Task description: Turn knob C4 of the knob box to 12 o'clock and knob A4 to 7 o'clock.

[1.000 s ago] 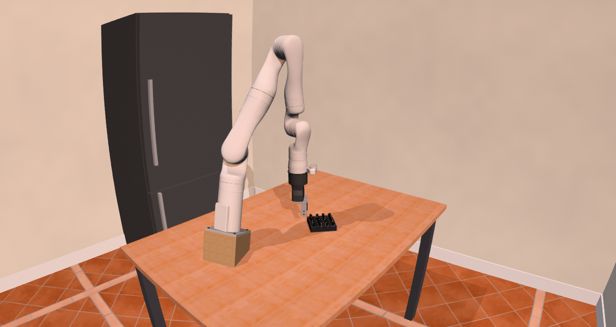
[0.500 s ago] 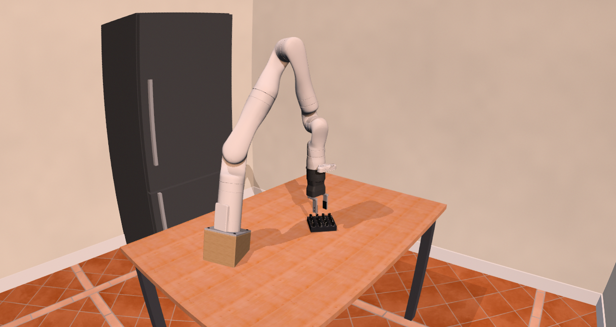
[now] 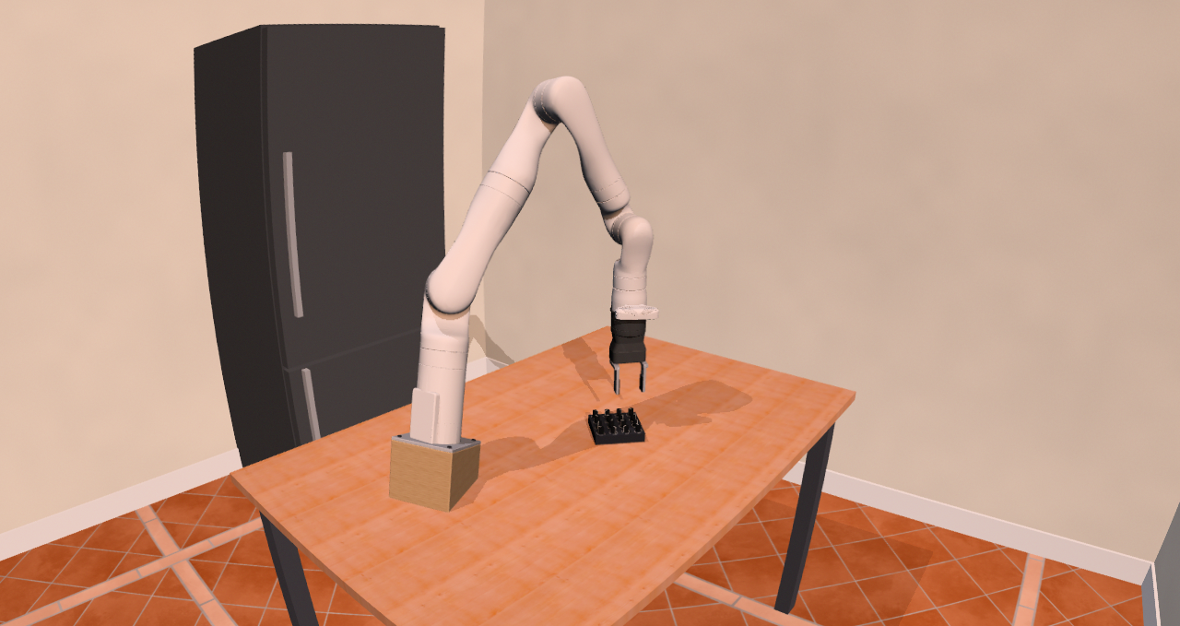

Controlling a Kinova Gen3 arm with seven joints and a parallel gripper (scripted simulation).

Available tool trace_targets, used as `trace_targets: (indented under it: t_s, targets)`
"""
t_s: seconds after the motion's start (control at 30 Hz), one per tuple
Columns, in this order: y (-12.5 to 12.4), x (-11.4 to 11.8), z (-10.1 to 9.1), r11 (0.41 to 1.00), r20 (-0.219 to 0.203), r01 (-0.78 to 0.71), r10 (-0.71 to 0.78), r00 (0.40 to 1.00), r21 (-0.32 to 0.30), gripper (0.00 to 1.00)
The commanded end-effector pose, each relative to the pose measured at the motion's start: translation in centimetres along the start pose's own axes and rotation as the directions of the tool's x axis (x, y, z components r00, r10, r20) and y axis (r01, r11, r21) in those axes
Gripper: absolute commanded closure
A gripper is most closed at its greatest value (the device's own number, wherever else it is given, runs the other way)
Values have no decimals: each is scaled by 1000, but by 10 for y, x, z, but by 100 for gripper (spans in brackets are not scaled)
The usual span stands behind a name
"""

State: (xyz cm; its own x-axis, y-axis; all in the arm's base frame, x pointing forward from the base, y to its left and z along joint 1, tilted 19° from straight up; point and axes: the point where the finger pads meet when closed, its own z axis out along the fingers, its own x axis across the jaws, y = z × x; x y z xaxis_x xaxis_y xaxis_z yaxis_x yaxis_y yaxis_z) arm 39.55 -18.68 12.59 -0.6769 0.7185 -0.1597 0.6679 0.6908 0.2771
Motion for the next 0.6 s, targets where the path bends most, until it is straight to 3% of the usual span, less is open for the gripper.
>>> trace_targets:
  t_s: [0.0,0.33,0.37,0.57]
  targets:
    - [9,-6,0,1000,1,-27,27,1000,-6,0]
    - [12,-9,-2,997,-1,-72,72,997,-11,0]
    - [12,-9,-2,997,-1,-72,72,997,-11,54]
    - [12,-9,-2,997,-1,-72,72,997,-11,54]
